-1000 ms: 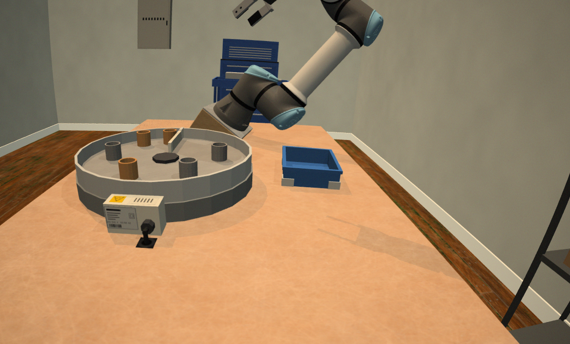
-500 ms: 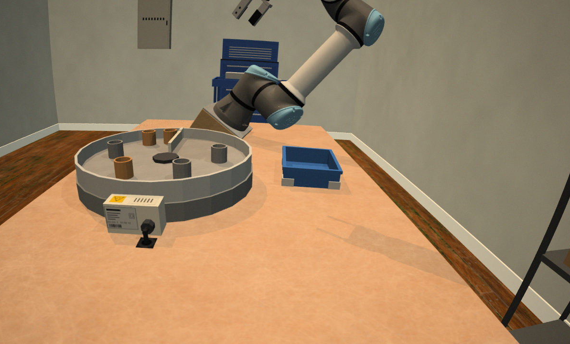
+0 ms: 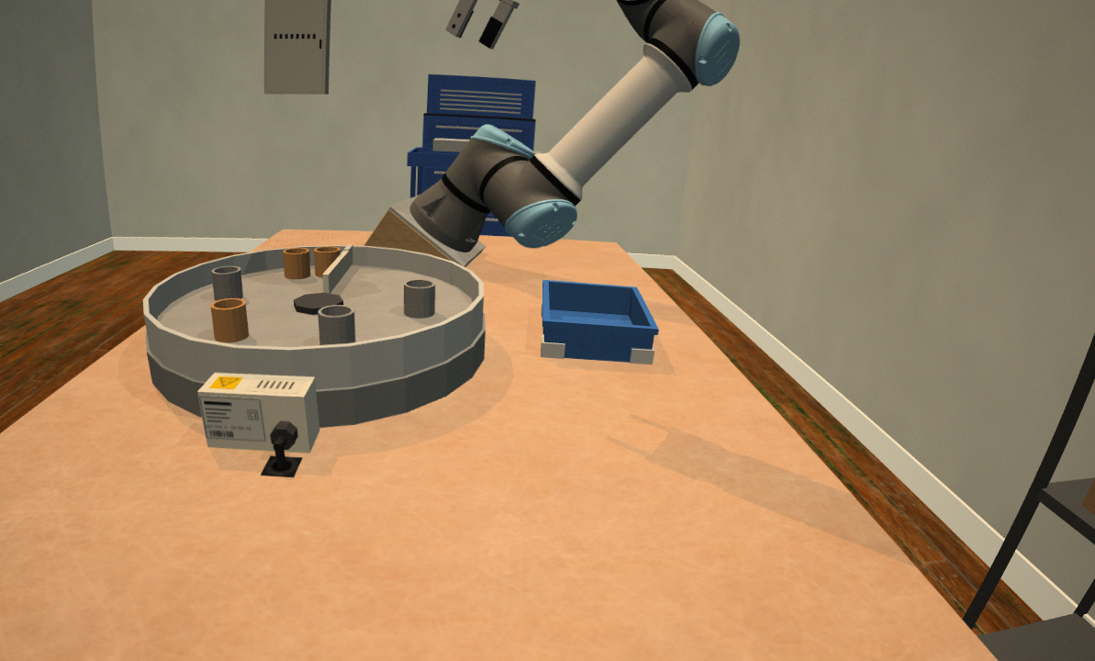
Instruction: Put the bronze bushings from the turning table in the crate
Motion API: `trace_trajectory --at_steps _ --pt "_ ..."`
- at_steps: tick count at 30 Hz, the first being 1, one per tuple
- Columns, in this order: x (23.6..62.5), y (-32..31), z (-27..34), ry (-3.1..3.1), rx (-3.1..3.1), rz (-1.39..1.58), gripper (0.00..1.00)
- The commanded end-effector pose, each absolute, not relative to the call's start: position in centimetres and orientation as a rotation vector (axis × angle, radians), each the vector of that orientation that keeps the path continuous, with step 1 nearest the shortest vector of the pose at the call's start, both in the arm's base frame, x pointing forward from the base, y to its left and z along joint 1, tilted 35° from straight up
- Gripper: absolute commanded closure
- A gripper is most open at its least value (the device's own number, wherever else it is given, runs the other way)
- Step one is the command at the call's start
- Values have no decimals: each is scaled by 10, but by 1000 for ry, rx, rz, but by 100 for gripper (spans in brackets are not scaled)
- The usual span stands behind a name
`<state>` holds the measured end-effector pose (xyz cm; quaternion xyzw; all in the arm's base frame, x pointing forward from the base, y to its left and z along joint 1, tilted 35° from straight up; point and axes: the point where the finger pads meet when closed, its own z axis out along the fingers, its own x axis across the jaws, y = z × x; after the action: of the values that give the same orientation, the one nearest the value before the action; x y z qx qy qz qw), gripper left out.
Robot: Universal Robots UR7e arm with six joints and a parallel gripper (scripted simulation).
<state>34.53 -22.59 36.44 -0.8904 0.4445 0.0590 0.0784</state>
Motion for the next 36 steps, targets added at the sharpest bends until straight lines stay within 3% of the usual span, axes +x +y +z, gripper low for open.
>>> trace_trajectory --at_steps 1,36 --pt "345 -226 364 1324 -2655 173 0" --pt "345 -226 365 1191 -2250 45 0"
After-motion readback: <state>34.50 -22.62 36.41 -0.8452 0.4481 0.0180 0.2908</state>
